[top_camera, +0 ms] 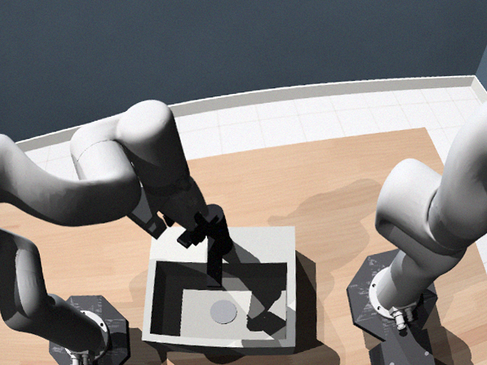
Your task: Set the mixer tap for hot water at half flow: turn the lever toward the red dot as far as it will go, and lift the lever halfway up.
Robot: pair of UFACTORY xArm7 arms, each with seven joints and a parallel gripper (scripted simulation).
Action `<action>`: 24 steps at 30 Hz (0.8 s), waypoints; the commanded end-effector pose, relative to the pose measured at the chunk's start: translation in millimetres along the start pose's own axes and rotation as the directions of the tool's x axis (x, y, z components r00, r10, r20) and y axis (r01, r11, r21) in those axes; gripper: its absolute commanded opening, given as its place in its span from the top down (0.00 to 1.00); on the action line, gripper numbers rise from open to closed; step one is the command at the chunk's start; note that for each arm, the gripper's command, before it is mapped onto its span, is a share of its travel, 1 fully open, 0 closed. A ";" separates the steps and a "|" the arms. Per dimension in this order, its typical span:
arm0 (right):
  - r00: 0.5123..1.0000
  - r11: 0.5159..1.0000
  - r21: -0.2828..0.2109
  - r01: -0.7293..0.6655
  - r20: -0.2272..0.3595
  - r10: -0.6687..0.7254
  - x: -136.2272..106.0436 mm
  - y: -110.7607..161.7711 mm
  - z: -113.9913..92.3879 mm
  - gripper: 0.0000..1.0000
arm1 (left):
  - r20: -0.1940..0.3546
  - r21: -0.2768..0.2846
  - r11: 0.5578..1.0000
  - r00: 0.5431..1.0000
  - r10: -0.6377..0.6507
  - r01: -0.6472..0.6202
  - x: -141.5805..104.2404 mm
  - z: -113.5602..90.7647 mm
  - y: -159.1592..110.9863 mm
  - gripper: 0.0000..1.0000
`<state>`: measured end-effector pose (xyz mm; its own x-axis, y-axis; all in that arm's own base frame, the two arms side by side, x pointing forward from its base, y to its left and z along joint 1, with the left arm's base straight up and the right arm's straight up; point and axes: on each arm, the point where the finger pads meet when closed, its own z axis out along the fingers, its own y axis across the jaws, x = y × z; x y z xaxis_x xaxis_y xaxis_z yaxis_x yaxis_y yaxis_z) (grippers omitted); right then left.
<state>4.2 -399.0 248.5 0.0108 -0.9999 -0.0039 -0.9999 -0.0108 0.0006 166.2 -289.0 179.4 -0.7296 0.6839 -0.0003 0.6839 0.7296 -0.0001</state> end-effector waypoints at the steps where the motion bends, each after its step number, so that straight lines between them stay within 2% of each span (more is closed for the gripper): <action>1: 1.000 1.000 0.001 0.000 -0.004 0.000 1.0 -0.1 -1.5 0.00 | 0.003 0.001 1.000 1.000 0.000 0.000 -0.9 1.8 -0.3 0.36; 24: 1.000 1.000 0.001 0.000 -0.004 0.000 1.0 -0.1 -1.5 0.00 | 0.003 0.001 1.000 1.000 0.000 0.000 -0.9 6.3 -0.3 0.36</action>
<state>4.2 -399.0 248.5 0.0108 -0.9999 -0.0039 -0.9999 -0.0108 0.0006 166.1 -288.8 171.8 -0.7296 0.6839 0.0002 0.6839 0.7296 0.0001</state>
